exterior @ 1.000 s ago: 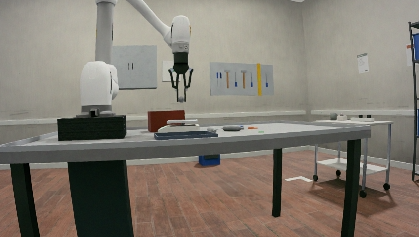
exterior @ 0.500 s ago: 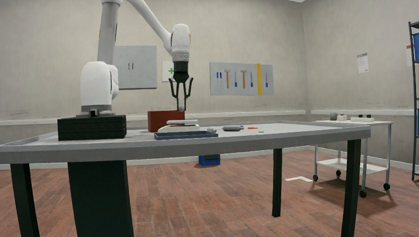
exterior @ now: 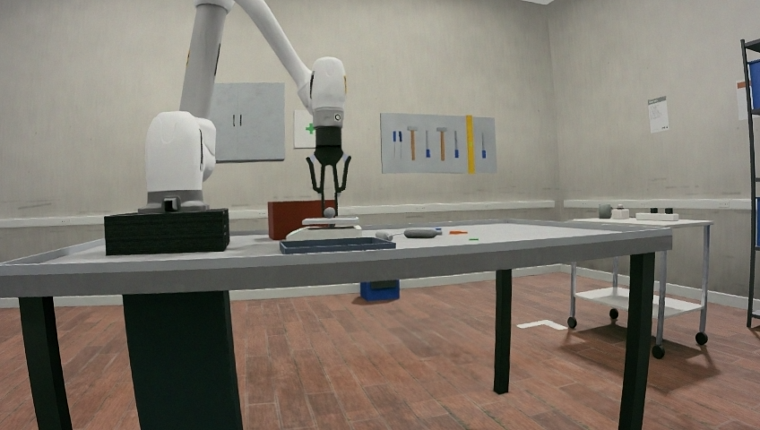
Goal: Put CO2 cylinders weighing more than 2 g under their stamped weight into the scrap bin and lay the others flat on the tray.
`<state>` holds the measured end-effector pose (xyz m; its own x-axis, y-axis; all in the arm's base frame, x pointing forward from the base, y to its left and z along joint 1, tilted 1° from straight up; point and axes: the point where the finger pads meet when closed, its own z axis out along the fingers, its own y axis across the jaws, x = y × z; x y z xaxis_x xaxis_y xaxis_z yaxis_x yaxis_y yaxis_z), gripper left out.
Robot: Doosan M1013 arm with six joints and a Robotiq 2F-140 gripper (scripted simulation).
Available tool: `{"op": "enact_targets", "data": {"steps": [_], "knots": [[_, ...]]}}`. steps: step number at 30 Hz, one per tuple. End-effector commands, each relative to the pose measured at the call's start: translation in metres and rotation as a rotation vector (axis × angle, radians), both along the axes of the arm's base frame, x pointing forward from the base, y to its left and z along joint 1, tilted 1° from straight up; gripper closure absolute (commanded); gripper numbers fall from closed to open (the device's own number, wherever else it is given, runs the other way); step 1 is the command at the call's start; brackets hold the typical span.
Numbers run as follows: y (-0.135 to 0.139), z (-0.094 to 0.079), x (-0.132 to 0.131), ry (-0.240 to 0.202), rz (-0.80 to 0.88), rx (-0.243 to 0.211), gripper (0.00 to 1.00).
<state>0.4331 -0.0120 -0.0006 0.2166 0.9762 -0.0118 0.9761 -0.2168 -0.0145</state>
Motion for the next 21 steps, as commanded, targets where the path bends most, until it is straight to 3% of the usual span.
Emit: {"op": "enact_targets", "data": {"steps": [1, 17, 18, 21], "knots": [[-0.0019, -0.0061, 0.0024, -0.006, -0.005, -0.003, 0.90], [-0.0019, -0.0059, 0.0037, -0.009, -0.005, -0.003, 0.90], [-0.0019, -0.0059, 0.0037, -0.009, -0.005, -0.003, 0.60], [-0.0019, -0.0059, 0.0037, -0.009, -0.005, -0.003, 0.60]]}}
